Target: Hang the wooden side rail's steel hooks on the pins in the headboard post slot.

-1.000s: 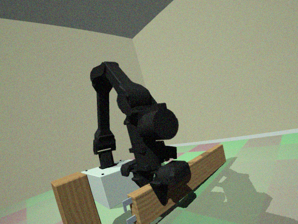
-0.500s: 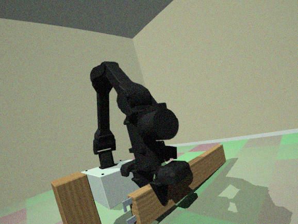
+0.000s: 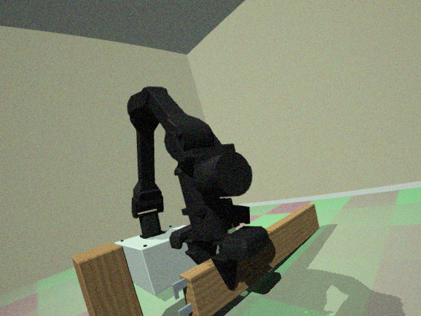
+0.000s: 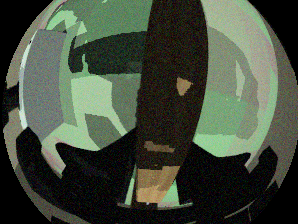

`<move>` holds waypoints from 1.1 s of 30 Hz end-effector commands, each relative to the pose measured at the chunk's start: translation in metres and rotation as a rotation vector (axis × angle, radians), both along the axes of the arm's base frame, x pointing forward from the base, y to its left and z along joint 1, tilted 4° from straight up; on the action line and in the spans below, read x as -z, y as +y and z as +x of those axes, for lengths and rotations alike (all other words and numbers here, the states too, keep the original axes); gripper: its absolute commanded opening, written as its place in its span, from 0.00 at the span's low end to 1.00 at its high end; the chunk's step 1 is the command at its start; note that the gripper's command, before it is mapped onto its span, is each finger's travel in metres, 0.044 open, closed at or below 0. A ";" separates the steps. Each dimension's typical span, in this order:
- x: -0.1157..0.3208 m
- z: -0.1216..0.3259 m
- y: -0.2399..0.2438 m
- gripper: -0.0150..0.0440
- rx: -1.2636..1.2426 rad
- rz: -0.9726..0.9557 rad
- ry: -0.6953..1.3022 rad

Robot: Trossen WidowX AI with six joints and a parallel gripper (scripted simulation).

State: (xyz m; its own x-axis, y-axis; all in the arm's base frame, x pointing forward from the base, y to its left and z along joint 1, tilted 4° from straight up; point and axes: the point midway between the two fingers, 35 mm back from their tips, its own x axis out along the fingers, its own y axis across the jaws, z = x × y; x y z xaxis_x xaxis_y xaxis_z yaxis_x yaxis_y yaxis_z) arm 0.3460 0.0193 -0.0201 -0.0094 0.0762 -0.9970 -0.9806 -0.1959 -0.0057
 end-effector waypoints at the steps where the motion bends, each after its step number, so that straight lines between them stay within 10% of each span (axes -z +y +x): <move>1: -0.004 0.005 -0.001 0.25 0.002 -0.002 -0.017; 33: -0.001 0.002 -0.006 0.25 0.002 -0.002 -0.016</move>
State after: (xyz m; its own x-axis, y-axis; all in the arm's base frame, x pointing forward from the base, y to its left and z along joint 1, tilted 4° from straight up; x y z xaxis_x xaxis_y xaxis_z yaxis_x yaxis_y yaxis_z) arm 0.3465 0.0159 -0.0214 -0.0045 0.0788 -0.9969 -0.9809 -0.1942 -0.0110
